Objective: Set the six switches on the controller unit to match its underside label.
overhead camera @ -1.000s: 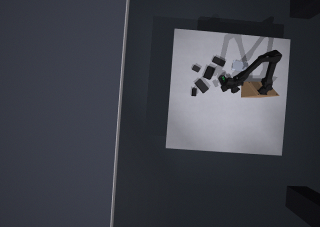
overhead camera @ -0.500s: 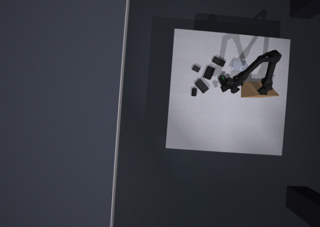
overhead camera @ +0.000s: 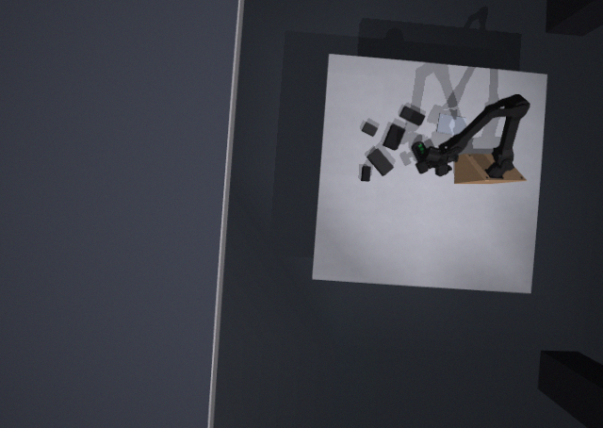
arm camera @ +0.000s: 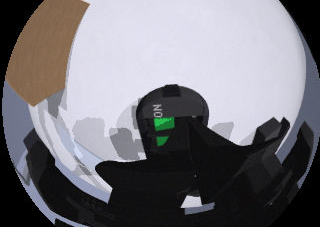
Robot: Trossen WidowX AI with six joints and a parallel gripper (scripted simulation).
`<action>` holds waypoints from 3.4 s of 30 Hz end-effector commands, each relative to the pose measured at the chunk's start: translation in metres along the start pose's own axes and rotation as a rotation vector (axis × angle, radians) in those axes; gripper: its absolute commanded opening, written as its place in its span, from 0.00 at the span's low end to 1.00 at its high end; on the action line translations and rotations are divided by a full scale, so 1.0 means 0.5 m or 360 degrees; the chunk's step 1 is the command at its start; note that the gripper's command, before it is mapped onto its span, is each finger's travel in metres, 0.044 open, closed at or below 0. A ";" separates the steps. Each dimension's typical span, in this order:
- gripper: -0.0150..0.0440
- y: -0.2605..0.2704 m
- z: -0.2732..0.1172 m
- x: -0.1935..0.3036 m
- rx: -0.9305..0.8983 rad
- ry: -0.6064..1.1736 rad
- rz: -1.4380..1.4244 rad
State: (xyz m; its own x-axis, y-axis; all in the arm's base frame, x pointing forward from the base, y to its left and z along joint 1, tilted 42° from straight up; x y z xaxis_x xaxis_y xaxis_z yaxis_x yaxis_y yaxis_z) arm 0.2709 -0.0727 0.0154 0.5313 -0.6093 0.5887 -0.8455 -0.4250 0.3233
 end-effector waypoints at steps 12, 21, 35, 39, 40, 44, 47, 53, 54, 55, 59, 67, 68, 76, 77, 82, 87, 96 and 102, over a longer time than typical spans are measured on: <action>0.25 0.021 -0.087 0.018 0.0002 0.0004 -0.0001; 0.25 0.044 -0.079 0.035 -0.0001 0.0007 -0.0005; 0.25 0.043 -0.034 0.037 0.0000 0.0005 -0.0005; 0.25 0.043 -0.021 0.037 0.0000 0.0005 -0.0005; 0.25 0.043 -0.018 0.038 0.0000 0.0006 -0.0005; 0.25 0.044 -0.010 0.038 0.0000 0.0006 -0.0005; 0.25 0.044 -0.003 0.038 -0.0001 0.0006 -0.0005; 0.25 0.044 0.003 0.038 -0.0001 0.0006 -0.0005; 0.25 0.044 0.003 0.038 -0.0001 0.0006 -0.0005; 0.25 0.044 0.003 0.038 -0.0001 0.0006 -0.0005; 0.25 0.044 0.003 0.038 -0.0001 0.0006 -0.0005; 0.25 0.044 0.003 0.038 -0.0001 0.0006 -0.0005; 0.25 0.044 0.003 0.038 -0.0001 0.0006 -0.0005; 0.25 0.044 0.003 0.038 -0.0001 0.0006 -0.0005; 0.25 0.044 0.003 0.038 -0.0001 0.0006 -0.0005; 0.25 0.044 0.003 0.038 -0.0001 0.0006 -0.0005; 0.25 0.044 0.003 0.038 -0.0001 0.0006 -0.0005; 0.25 0.043 -0.087 0.038 0.0001 0.0004 -0.0004; 0.25 0.044 -0.087 0.077 0.0002 0.0005 -0.0004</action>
State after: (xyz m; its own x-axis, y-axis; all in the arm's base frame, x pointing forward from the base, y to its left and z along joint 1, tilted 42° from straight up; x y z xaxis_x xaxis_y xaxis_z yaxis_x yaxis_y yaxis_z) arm 0.2623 -0.0673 0.0648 0.5422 -0.6057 0.5823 -0.8387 -0.4326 0.3309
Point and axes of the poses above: the point midway between the two fingers, 35 mm back from their tips, its own z axis out along the fingers, its own y axis across the jaws, x = y × z, the point moved 7 cm from there along -z, back along the fingers, and after that the axes turned 3 degrees about -z, right-handed, at the moved point
